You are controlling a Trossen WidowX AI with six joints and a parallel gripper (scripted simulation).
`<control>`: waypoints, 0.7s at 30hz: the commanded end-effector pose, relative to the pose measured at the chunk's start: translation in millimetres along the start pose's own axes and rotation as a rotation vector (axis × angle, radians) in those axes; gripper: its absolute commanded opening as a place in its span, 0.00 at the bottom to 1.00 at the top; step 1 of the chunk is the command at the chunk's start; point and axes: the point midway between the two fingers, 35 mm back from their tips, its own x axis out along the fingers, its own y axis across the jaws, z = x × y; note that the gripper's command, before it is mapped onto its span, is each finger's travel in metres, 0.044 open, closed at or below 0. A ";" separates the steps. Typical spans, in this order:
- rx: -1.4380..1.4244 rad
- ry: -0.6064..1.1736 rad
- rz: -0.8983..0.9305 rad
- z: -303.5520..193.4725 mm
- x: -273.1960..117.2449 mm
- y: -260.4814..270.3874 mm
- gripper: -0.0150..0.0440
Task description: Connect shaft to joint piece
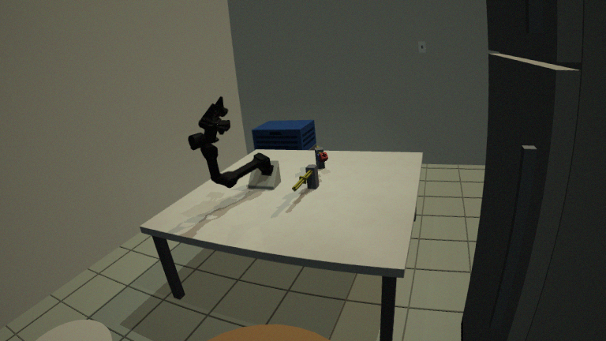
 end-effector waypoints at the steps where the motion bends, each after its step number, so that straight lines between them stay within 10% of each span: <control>1: 0.000 0.000 0.000 0.0 0.0 0.0 0.98; 21: -0.309 -0.233 -0.287 68.1 69.3 -115.6 1.00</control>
